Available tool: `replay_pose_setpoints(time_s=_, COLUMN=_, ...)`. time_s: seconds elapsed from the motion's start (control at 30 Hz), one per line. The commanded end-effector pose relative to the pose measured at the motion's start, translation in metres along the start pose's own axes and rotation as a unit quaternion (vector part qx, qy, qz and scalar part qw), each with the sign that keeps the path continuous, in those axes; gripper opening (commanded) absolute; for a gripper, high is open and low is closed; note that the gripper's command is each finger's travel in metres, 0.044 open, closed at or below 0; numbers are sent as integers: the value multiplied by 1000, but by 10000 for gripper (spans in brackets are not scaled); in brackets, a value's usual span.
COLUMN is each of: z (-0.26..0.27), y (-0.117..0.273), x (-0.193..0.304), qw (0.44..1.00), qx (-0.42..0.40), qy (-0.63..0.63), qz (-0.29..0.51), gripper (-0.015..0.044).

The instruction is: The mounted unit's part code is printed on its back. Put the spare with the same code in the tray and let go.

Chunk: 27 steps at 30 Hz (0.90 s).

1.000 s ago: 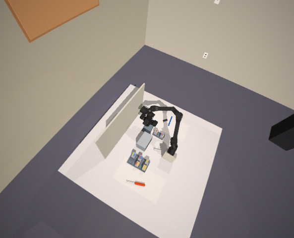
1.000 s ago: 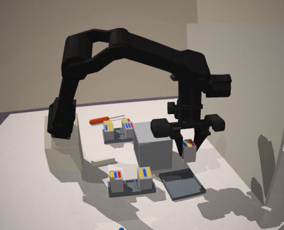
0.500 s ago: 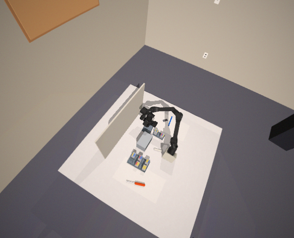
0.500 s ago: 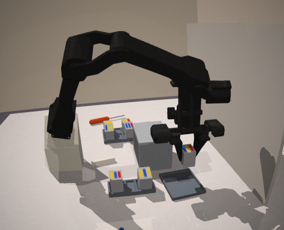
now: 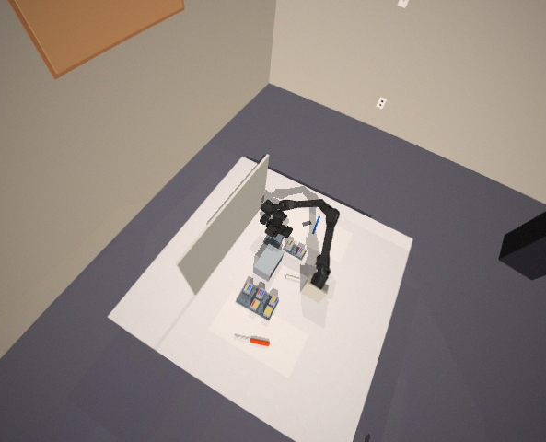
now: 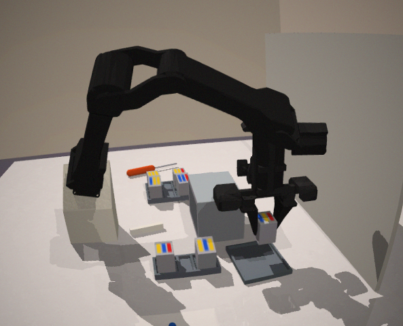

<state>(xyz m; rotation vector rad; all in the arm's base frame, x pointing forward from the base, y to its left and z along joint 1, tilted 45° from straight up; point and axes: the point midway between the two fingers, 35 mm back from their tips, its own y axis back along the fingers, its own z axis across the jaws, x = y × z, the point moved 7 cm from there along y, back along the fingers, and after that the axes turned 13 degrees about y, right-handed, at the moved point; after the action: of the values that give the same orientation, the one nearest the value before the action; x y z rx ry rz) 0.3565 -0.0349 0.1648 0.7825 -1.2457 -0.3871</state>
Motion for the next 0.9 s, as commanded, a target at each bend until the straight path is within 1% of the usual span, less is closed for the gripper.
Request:
replay_pose_setpoints(time_s=0.0, z=1, y=-5, x=-1, qw=1000, qx=0, qy=3, qz=-2, gripper=0)
replay_pose_setpoints(time_s=0.87, z=5, y=-29, x=-1, qw=1000, qx=0, qy=3, qz=1, gripper=0)
